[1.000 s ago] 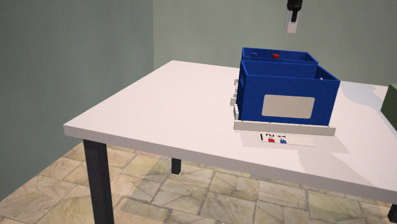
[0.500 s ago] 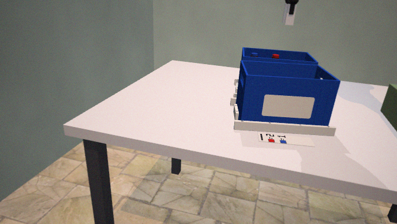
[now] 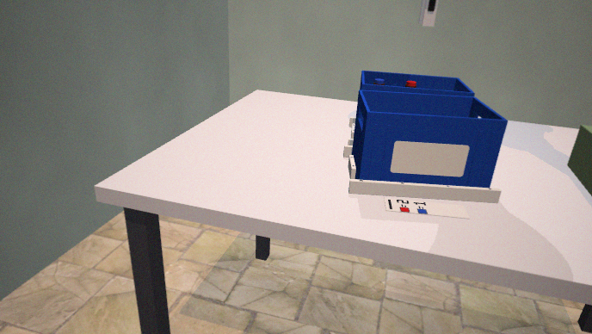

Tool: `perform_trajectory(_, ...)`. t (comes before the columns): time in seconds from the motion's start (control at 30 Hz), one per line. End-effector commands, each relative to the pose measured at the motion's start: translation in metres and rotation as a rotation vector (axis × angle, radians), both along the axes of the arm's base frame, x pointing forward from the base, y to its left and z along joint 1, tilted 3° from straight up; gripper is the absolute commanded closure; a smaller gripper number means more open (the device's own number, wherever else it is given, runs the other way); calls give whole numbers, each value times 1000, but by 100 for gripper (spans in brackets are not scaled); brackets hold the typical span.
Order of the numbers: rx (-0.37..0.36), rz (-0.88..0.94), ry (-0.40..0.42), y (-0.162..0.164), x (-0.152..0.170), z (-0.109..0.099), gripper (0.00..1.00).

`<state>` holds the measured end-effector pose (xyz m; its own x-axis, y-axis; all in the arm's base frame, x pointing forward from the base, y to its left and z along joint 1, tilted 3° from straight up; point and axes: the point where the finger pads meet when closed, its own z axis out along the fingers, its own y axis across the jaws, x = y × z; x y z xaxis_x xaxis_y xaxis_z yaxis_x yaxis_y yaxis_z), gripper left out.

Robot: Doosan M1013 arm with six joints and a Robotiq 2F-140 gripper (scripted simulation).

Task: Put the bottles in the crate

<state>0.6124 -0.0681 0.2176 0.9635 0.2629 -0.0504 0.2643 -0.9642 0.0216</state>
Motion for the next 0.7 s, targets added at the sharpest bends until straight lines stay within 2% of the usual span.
perform_trajectory(0.0,0,0,0,-10,3,3,62)
perform_trajectory(0.1,0,0,0,-20,6,6,62)
perform_trajectory(0.67,0,0,0,-20,6,6,62)
